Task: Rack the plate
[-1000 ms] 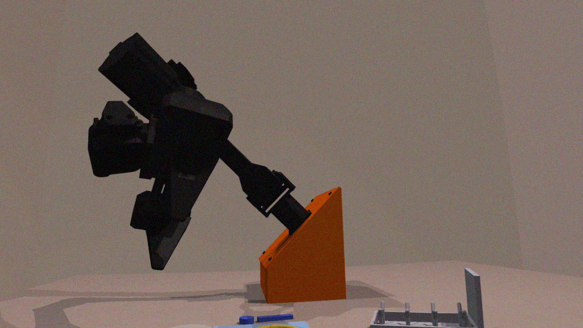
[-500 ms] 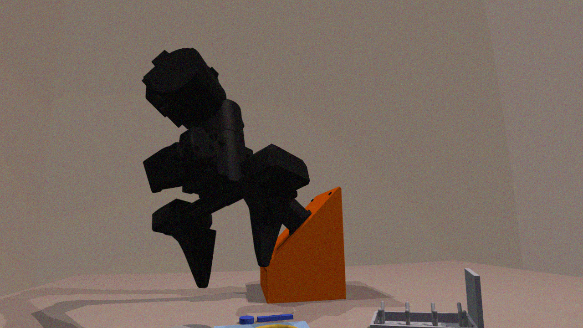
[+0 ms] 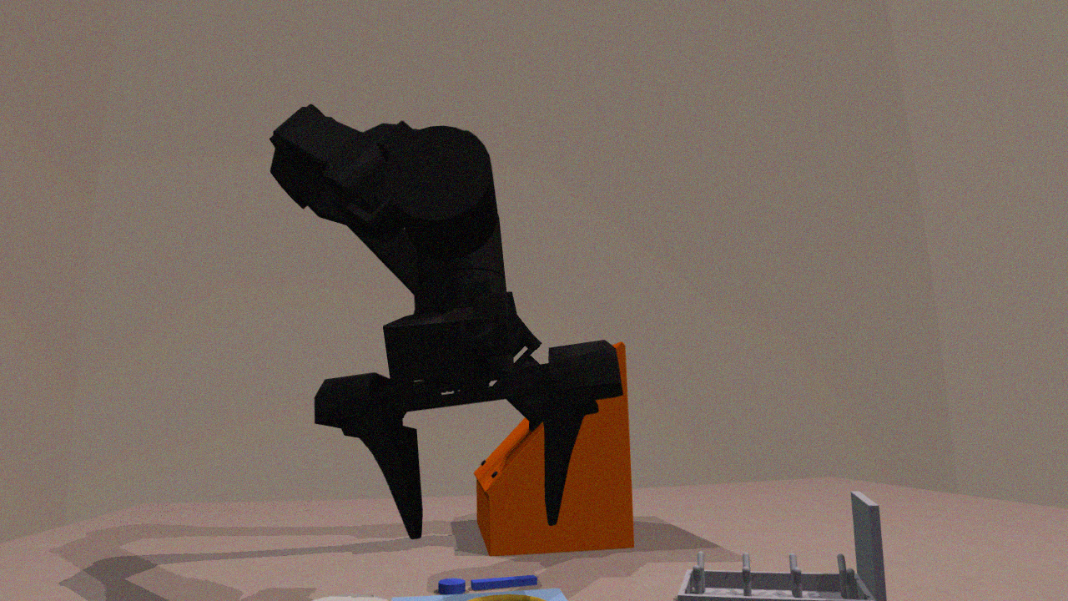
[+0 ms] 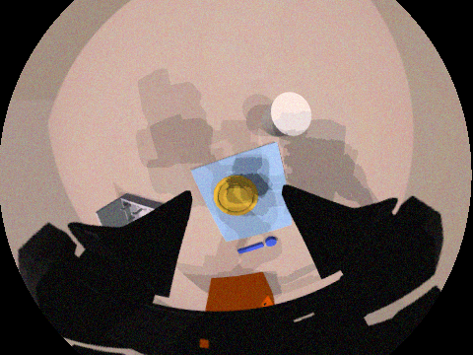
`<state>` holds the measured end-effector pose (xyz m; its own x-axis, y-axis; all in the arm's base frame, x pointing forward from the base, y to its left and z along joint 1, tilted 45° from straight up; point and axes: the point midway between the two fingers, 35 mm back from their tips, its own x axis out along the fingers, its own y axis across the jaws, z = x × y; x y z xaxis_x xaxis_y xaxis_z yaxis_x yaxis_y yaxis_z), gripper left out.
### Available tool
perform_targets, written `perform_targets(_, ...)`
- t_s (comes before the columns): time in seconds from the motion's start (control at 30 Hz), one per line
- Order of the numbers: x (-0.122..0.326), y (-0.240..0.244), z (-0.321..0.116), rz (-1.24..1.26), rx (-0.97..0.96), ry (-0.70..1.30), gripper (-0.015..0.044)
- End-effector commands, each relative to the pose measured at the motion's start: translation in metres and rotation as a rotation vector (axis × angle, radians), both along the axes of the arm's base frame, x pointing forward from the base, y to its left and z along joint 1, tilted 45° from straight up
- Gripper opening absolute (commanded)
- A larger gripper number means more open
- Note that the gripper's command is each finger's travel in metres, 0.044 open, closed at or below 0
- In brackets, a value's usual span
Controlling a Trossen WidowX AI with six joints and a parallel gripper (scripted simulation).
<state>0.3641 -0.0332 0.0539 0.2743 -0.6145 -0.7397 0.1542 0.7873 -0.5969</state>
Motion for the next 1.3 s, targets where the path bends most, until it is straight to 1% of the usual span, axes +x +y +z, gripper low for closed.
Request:
perform_targets(0.0, -0.012, 0.001, -0.010, 0.068, -0.075, 0.138, 0.0400)
perform_targets(0.17, -0.024, 0.001, -0.017, 0.137, -0.141, 0.274, 0.0400)
perform_targets(0.23, -0.025, 0.001, -0.018, 0.147, -0.150, 0.293, 0.0400)
perform_targets(0.53, -0.026, 0.000, -0.019, 0.147, -0.150, 0.293, 0.0400)
perform_targets(1.27, -0.019, -0.024, -0.044, 0.147, -0.150, 0.293, 0.0400)
